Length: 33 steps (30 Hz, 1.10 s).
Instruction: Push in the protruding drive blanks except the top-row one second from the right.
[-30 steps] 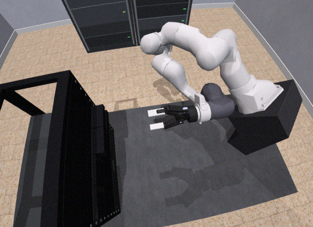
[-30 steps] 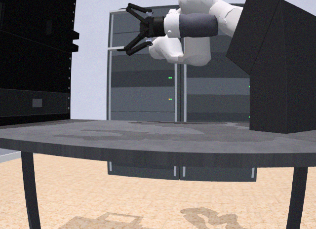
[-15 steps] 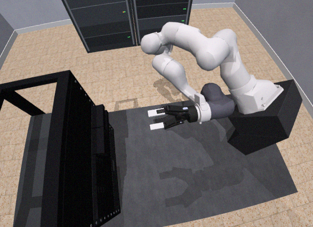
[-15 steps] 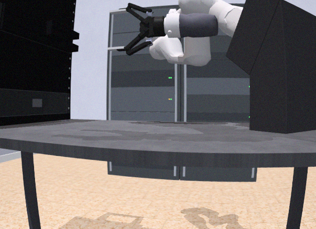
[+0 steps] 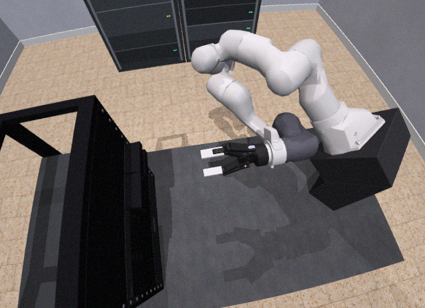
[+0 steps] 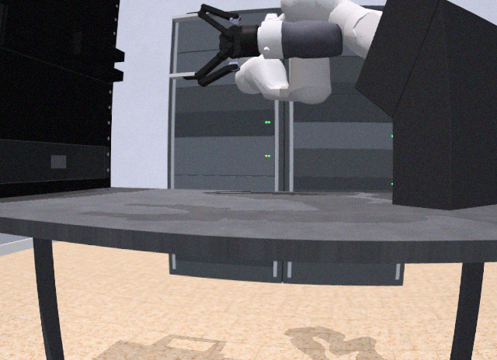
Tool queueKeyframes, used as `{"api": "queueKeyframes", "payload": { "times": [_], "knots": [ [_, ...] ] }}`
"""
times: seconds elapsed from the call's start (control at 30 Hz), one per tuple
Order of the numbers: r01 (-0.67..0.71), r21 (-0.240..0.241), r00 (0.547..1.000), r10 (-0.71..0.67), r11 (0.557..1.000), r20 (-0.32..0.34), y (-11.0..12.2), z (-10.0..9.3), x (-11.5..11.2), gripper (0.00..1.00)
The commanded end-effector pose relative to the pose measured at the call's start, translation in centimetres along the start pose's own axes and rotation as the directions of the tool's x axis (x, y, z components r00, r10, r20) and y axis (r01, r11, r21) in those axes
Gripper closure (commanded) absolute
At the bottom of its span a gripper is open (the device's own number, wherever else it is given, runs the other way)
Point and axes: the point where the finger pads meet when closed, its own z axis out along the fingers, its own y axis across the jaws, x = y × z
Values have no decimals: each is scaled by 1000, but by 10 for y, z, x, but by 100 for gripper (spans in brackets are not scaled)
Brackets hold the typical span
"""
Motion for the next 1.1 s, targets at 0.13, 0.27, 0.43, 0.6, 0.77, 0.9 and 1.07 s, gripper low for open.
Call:
{"api": "queueKeyframes", "payload": {
  "times": [0.13, 0.27, 0.43, 0.6, 0.77, 0.9, 1.07],
  "knots": [
    [4, 0, 1000, -4, 1000, 5, 0, 8, -4, 0],
    [4, 0, 1000, -4, 1000, 5, 1, 20, -9, 0],
    [4, 0, 1000, -4, 1000, 5, 2, 42, -18, 0],
    [4, 0, 1000, -4, 1000, 5, 3, 59, -25, 0],
    [4, 0, 1000, -4, 1000, 5, 5, 89, -37, 0],
    [4, 0, 1000, -4, 1000, 5, 6, 112, -46, 0],
    [4, 0, 1000, -4, 1000, 5, 7, 125, -51, 0]
  ]
}}
